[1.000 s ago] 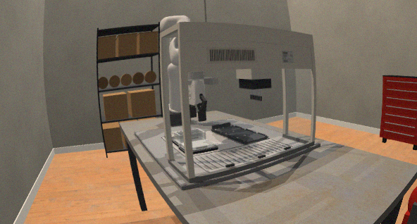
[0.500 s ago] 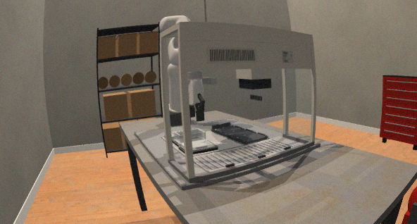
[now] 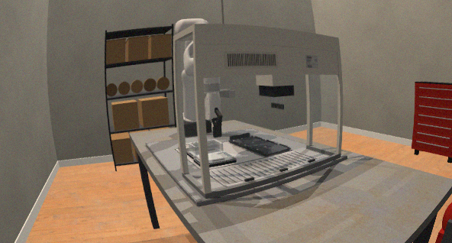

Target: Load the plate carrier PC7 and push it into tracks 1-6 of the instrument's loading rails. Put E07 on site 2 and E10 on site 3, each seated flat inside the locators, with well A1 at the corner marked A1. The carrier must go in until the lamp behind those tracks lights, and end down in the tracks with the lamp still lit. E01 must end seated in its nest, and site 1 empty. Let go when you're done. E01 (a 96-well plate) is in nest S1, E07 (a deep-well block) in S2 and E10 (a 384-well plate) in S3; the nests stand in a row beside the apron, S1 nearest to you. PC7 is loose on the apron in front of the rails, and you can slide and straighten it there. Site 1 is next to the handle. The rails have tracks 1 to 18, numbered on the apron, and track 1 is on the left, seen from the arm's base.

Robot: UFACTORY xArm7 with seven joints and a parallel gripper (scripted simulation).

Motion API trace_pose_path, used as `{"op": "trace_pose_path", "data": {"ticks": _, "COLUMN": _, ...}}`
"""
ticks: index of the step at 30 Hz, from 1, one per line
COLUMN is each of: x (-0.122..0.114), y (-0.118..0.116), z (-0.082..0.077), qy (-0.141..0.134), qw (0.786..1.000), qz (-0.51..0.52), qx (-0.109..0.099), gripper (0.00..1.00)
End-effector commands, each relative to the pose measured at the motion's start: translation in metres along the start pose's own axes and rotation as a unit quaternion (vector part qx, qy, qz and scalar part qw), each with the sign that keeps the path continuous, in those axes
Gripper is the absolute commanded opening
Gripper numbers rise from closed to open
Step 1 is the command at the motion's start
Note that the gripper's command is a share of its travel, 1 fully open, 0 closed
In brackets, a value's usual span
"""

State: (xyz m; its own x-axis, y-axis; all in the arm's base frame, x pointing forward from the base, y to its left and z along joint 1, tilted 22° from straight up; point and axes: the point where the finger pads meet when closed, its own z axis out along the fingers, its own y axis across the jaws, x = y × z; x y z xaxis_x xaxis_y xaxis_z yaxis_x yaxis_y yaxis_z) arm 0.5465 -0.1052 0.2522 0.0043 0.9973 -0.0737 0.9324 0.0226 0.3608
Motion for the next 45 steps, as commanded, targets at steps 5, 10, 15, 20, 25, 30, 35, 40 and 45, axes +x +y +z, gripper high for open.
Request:
{"op": "trace_pose_path", "data": {"ticks": 5, "x": 0.0, "y": 0.002, "z": 0.01, "qy": 0.0, "qw": 1.0, "qz": 0.0, "qx": -0.003, "gripper": 1.0}}
{"op": "trace_pose_path", "data": {"ticks": 10, "x": 0.0, "y": 0.002, "z": 0.018, "qy": 0.0, "qw": 1.0, "qz": 0.0, "qx": -0.003, "gripper": 1.0}}
{"op": "trace_pose_path", "data": {"ticks": 15, "x": 0.0, "y": 0.002, "z": 0.025, "qy": 0.0, "qw": 1.0, "qz": 0.0, "qx": -0.003, "gripper": 1.0}}
{"op": "trace_pose_path", "data": {"ticks": 20, "x": 0.0, "y": 0.002, "z": 0.031, "qy": 0.0, "qw": 1.0, "qz": 0.0, "qx": -0.003, "gripper": 1.0}}
{"op": "trace_pose_path", "data": {"ticks": 25, "x": 0.0, "y": 0.002, "z": 0.04, "qy": 0.0, "qw": 1.0, "qz": 0.0, "qx": -0.003, "gripper": 1.0}}
{"op": "trace_pose_path", "data": {"ticks": 30, "x": 0.0, "y": 0.002, "z": 0.048, "qy": 0.0, "qw": 1.0, "qz": 0.0, "qx": -0.003, "gripper": 1.0}}
{"op": "trace_pose_path", "data": {"ticks": 35, "x": 0.0, "y": 0.002, "z": 0.053, "qy": 0.0, "qw": 1.0, "qz": 0.0, "qx": -0.003, "gripper": 1.0}}
{"op": "trace_pose_path", "data": {"ticks": 40, "x": 0.0, "y": 0.002, "z": 0.061, "qy": 0.0, "qw": 1.0, "qz": 0.0, "qx": -0.003, "gripper": 1.0}}
{"op": "trace_pose_path", "data": {"ticks": 45, "x": 0.0, "y": 0.002, "z": 0.068, "qy": 0.0, "qw": 1.0, "qz": 0.0, "qx": -0.003, "gripper": 1.0}}
